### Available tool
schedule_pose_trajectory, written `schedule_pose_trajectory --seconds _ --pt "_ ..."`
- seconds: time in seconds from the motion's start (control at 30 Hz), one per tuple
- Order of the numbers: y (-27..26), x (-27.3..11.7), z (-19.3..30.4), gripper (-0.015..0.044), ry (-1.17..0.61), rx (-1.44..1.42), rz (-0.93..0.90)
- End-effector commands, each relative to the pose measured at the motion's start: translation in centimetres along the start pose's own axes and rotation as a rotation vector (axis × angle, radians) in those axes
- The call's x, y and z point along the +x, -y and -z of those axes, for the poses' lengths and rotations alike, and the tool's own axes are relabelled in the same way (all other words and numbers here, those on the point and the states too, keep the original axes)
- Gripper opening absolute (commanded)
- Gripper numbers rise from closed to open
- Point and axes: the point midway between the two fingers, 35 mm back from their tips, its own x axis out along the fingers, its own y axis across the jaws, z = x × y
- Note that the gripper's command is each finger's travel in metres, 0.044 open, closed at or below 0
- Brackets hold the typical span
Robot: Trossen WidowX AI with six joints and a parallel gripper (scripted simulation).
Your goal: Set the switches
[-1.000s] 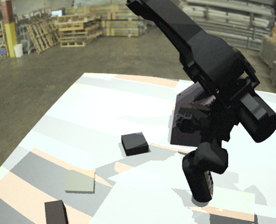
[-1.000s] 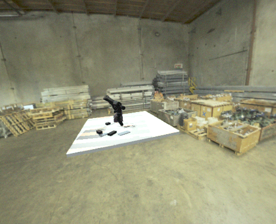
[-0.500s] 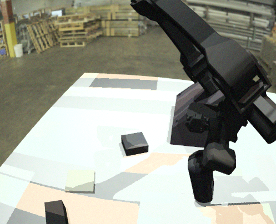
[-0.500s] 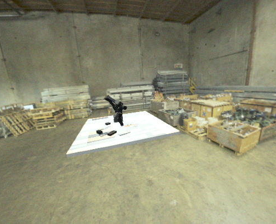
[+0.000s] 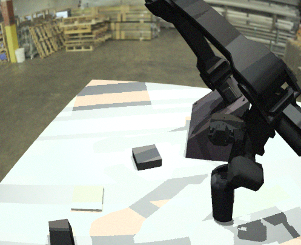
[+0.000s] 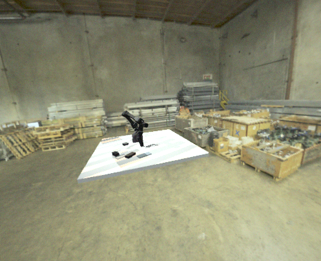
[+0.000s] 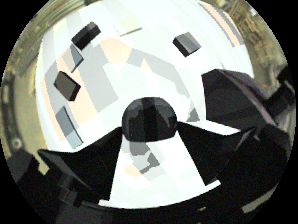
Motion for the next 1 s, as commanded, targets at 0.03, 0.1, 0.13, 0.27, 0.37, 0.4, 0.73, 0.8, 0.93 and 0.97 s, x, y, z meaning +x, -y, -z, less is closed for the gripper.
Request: schedule_pose_trajectory --seconds 0.03,0.1,0.13,0.27,0.37,0.4,0.73,0.8,0.93,0.97 --pt "0.2 0.2 0.7 0.0338 -0.023 0.009 0.017" --pt "0.2 0.2 0.9 0.0338 -0.028 0.009 0.017" --pt "0.2 0.2 1.0 0.0338 -0.03 0.009 0.017" --pt "0.2 0.1 1.2 0.0338 -0.04 0.009 0.017" --pt "0.2 0.0 1.5 0.0338 -0.047 0.009 0.017" --pt "0.2 0.0 1.5 0.0338 -0.05 0.009 0.017" --pt "0.1 -0.2 2.3 0.0338 -0.074 0.009 0.017" --pt "0.1 -0.2 2.4 0.0338 -0.079 0.009 0.017" --pt "0.1 -0.3 2.7 0.0338 -0.088 0.009 0.016" --pt "0.1 -0.3 2.8 0.0338 -0.091 0.009 0.016"
